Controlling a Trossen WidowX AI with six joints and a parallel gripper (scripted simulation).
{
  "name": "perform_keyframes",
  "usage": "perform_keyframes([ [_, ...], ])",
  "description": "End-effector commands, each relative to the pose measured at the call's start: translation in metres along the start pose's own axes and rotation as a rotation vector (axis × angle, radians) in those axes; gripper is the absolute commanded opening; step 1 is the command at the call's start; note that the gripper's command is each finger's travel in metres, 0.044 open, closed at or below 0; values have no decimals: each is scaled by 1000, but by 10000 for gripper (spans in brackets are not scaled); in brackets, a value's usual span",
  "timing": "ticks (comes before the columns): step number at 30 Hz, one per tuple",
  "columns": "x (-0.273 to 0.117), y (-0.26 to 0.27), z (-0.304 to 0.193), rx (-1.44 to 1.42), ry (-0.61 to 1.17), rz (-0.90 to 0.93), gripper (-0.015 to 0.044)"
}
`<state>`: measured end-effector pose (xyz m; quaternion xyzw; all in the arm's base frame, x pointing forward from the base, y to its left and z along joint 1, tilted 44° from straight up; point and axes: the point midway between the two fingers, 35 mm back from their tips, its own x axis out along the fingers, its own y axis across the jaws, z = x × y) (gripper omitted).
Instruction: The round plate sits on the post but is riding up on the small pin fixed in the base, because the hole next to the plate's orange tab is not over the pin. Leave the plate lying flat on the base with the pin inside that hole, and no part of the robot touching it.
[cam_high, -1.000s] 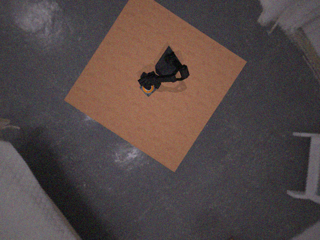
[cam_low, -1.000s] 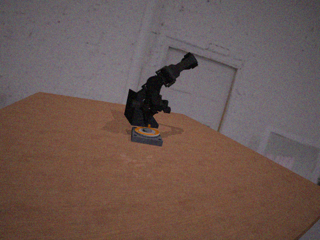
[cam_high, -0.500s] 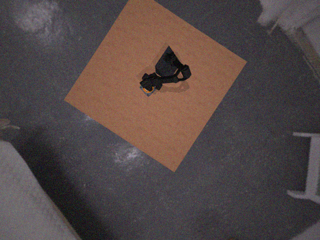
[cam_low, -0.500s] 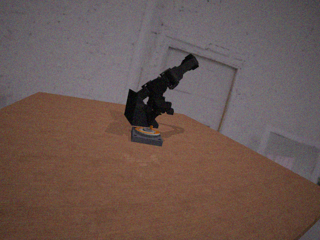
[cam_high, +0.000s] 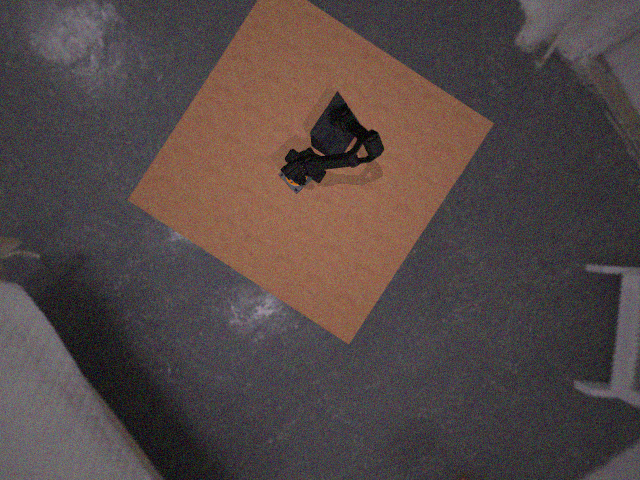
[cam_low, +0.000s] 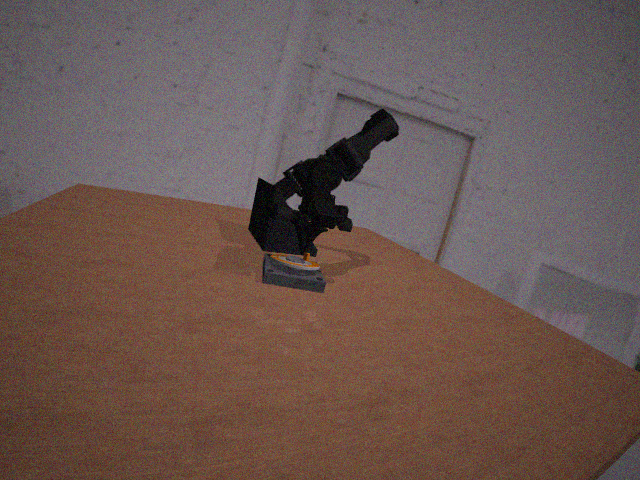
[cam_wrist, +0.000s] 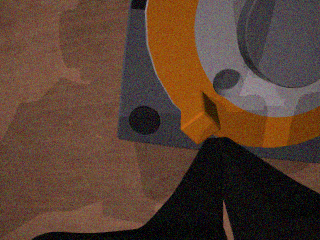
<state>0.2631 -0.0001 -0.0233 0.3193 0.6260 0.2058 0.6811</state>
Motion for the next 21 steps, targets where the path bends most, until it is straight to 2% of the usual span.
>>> perform_keyframes([
  [1, -1, 6, 7, -12, -8, 4, 0],
  [21, -3, 17, 23, -12, -9, 4, 0],
])
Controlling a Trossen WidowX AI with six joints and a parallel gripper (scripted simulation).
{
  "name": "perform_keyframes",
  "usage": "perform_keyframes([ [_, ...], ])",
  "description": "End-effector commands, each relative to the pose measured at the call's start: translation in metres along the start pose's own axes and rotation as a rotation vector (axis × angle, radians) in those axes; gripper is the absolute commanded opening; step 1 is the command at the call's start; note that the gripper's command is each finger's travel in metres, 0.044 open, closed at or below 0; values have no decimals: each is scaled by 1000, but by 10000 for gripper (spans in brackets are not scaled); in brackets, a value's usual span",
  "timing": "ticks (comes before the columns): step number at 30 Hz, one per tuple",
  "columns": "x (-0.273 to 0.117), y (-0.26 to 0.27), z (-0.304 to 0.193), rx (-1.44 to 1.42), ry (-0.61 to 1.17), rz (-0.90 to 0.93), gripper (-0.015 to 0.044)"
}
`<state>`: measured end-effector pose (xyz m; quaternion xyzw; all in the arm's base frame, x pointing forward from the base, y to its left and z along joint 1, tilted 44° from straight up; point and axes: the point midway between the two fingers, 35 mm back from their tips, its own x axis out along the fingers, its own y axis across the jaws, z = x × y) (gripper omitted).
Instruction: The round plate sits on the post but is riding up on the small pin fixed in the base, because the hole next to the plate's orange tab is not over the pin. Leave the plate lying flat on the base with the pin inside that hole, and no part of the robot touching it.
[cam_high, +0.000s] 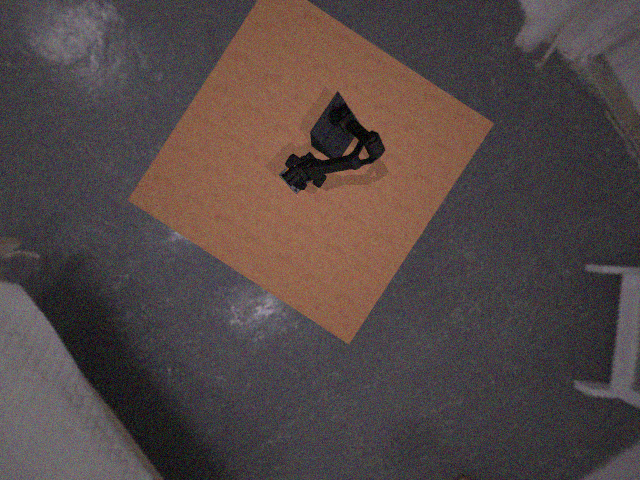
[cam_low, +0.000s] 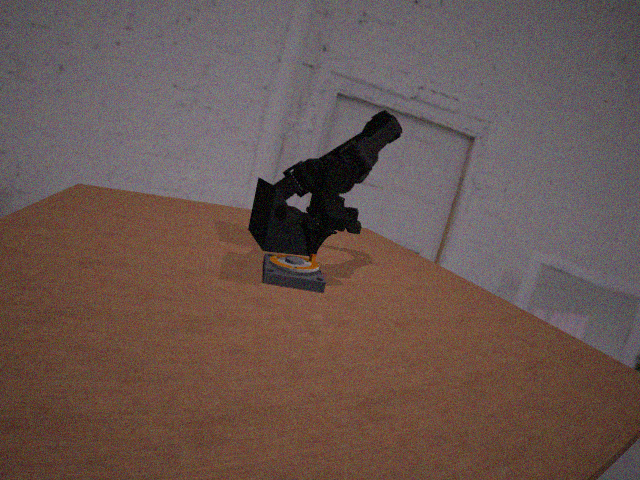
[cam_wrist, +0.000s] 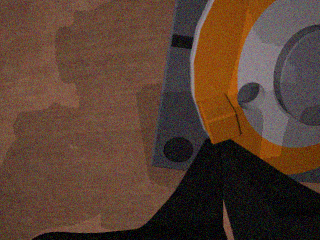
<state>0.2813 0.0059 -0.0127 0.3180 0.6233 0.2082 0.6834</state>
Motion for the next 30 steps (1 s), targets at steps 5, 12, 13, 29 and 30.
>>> perform_keyframes([
  [5, -3, 5, 11, -5, -4, 2, 0],
  [12, -4, 6, 16, -5, -5, 2, 0],
  [13, -4, 7, 17, -5, -5, 2, 0],
  [29, -4, 7, 26, -6, -5, 2, 0],
  [30, -3, 7, 26, -6, -5, 2, 0],
])
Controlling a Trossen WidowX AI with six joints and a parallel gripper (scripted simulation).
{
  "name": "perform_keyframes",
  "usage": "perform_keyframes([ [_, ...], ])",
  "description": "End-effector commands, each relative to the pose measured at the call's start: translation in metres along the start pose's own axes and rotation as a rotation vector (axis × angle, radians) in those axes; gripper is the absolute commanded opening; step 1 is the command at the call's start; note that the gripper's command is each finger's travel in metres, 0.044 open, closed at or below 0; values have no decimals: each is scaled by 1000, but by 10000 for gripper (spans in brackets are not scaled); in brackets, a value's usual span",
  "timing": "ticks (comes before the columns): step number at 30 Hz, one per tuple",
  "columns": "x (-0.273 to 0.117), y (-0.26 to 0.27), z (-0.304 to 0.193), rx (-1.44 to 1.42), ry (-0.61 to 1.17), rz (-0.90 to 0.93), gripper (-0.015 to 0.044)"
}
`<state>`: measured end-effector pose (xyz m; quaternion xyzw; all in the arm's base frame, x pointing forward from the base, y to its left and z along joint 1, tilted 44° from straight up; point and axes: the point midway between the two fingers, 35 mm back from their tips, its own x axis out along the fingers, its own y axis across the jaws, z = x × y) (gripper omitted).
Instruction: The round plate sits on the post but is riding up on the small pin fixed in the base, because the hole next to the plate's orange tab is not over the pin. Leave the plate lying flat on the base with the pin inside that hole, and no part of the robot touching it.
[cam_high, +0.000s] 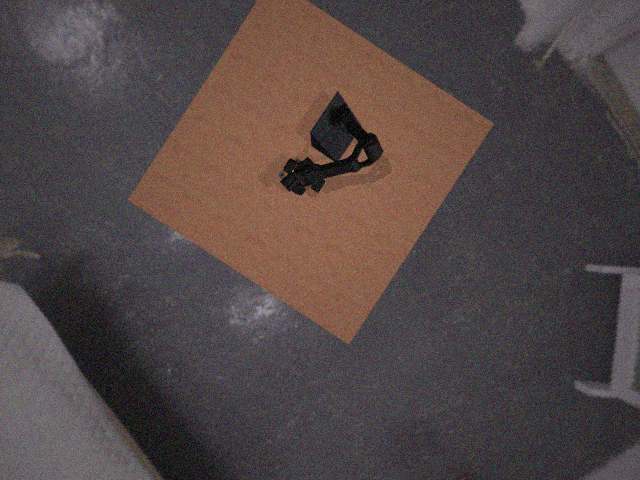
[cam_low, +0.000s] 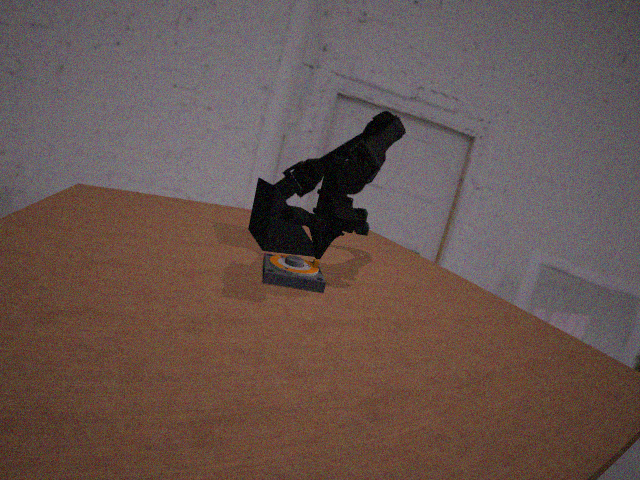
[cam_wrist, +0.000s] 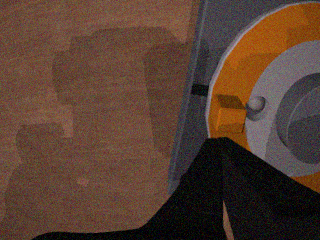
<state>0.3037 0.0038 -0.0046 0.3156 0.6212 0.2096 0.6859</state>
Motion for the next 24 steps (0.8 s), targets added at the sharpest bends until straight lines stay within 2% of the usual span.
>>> perform_keyframes([
  [1, 1, 1, 4, 2, -1, 3, 0],
  [12, -44, -1, 0, 2, -1, 1, 0],
  [24, -37, -2, 1, 11, -3, 4, 0],
])
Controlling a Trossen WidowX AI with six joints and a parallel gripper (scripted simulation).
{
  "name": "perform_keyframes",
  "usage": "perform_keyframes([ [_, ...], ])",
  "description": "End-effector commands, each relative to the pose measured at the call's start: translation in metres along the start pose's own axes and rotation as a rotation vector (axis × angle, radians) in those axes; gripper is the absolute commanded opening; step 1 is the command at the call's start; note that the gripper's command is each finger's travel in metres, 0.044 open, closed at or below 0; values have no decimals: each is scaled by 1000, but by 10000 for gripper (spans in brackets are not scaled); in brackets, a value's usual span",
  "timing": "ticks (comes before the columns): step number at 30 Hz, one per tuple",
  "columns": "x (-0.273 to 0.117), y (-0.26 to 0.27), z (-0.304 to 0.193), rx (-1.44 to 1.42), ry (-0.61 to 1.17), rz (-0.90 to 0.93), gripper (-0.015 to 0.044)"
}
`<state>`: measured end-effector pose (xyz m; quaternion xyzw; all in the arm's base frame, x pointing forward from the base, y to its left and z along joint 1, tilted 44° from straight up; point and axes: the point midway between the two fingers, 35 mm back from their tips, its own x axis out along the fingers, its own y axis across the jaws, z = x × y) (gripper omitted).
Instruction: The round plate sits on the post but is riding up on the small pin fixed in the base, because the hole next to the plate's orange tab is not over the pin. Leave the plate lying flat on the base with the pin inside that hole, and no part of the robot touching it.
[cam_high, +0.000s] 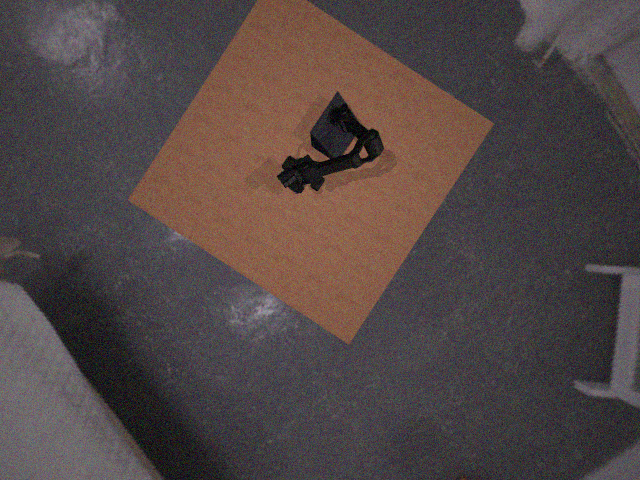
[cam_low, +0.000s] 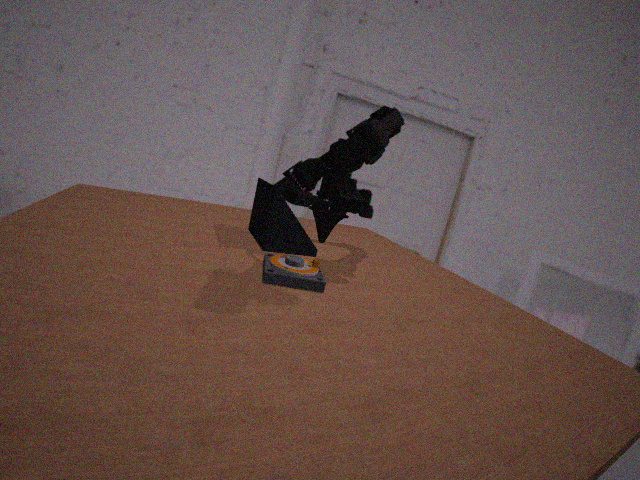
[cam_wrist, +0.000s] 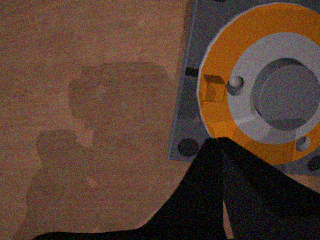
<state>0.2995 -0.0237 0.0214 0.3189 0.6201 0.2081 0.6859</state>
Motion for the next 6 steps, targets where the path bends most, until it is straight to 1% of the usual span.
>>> perform_keyframes([
  [1, 1, 0, -1, 5, 1, 1, 0],
  [6, 1, 0, -1, 5, 1, 1, 0],
])
